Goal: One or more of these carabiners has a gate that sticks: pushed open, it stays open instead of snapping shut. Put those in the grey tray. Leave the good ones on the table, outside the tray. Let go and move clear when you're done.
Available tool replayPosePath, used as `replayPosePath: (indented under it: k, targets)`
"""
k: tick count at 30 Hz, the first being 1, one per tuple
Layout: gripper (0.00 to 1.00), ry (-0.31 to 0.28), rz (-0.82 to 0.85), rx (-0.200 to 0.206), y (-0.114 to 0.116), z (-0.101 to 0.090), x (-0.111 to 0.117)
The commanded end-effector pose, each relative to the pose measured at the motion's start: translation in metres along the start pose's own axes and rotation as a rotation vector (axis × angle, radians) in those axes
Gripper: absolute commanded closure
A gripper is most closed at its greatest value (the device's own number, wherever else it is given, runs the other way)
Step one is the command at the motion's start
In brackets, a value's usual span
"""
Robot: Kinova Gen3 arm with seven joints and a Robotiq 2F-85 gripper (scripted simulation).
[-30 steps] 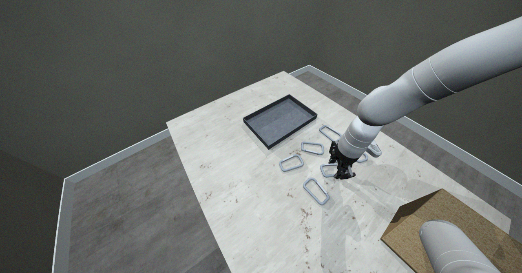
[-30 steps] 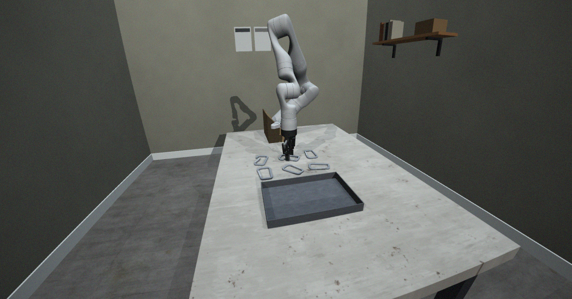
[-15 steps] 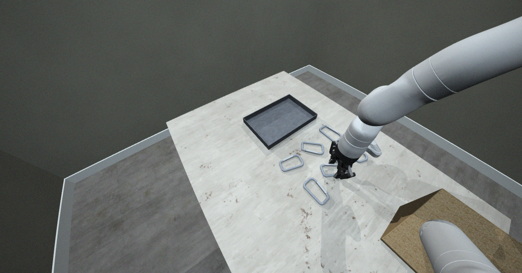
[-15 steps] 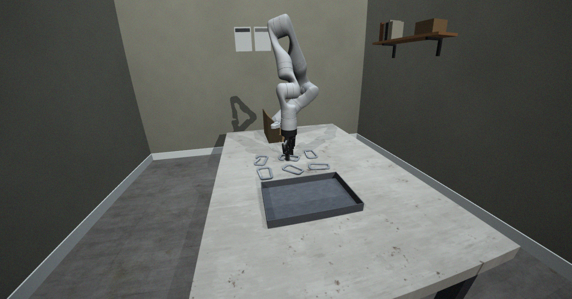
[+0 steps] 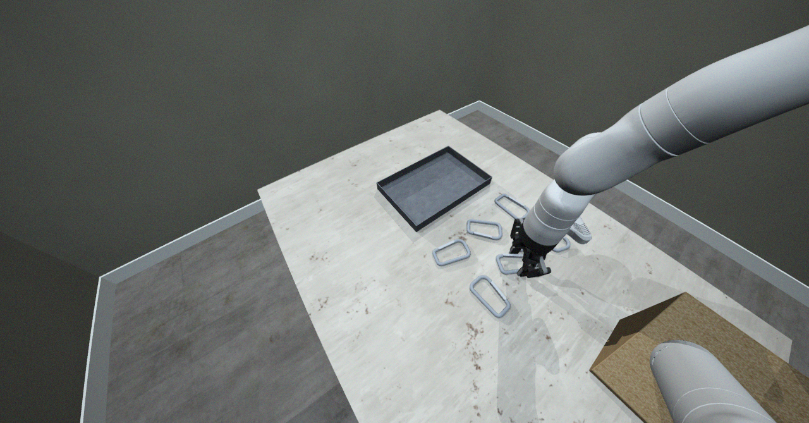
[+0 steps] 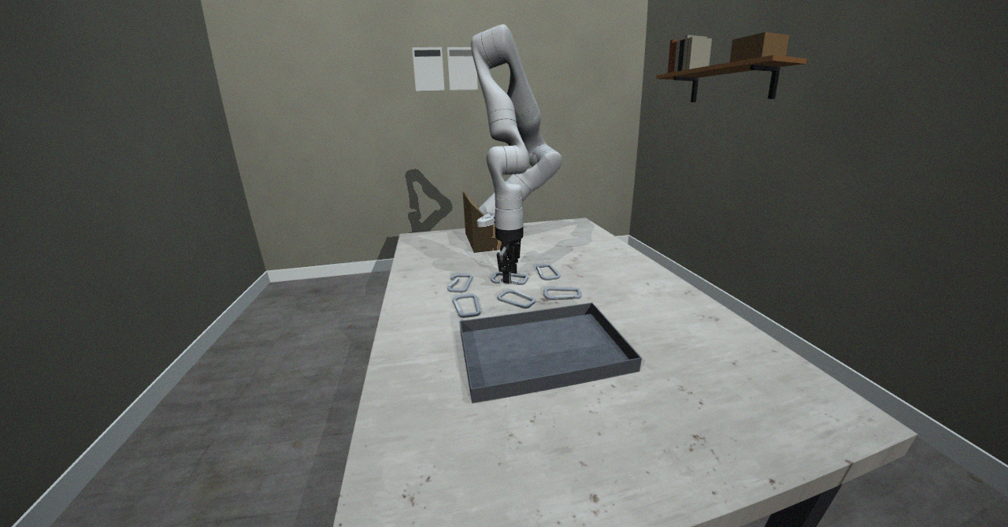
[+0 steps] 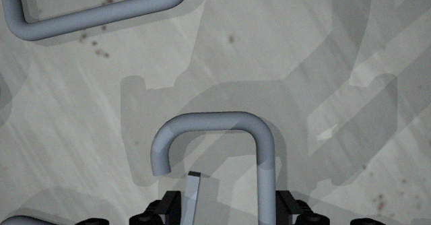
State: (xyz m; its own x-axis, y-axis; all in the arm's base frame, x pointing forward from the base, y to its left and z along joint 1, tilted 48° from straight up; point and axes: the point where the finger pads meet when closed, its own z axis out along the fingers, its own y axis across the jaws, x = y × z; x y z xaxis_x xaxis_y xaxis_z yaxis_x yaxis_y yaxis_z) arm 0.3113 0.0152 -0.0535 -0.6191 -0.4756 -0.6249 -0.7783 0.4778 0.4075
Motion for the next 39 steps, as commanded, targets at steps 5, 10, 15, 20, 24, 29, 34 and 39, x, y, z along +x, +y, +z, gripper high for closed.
replayPosePath:
  k: [5,10,15,20,24,29,34,39]
  targets:
    - [0.43,0.0,0.0,0.002,-0.0005,-0.0004,0.0001]
    - [0.43,0.0,0.0,0.002,-0.0005,-0.0004,0.0001]
    - [0.0,0.0,0.0,0.002,-0.0005,-0.0005,0.0001]
    - [0.0,0.0,0.0,0.002,-0.0005,-0.0005,0.0001]
    - [0.0,0.0,0.0,0.002,-0.0005,-0.0005,0.0001]
    - [0.0,0.0,0.0,0.002,-0.0005,-0.0005,0.0001]
    - [0.0,0.0,0.0,0.002,-0.0005,-0.0005,0.0001]
    - [0.0,0.0,0.0,0.002,-0.0005,-0.0005,0.0001]
